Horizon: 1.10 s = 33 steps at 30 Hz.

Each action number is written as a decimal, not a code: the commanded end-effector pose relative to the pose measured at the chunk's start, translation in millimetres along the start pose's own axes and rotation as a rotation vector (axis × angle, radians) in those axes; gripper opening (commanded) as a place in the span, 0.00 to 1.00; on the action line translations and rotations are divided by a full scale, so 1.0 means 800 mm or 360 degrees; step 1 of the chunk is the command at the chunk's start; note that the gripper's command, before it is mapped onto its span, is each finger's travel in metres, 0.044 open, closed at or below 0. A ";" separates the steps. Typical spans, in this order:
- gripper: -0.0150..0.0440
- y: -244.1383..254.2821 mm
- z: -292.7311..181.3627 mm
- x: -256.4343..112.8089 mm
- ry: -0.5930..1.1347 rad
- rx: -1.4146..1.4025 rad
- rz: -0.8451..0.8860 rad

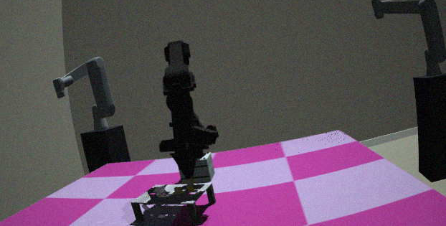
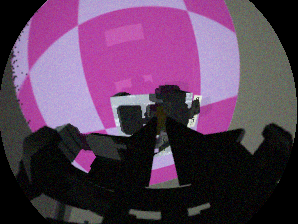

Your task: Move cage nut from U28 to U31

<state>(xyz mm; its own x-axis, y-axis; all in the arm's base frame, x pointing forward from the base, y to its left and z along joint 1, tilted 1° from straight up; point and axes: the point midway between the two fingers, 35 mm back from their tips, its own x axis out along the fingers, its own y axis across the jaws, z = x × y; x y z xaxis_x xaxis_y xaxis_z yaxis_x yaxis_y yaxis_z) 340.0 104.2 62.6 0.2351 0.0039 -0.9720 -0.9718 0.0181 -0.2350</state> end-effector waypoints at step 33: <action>0.32 -0.002 0.000 -0.006 0.0005 -0.0002 -0.0012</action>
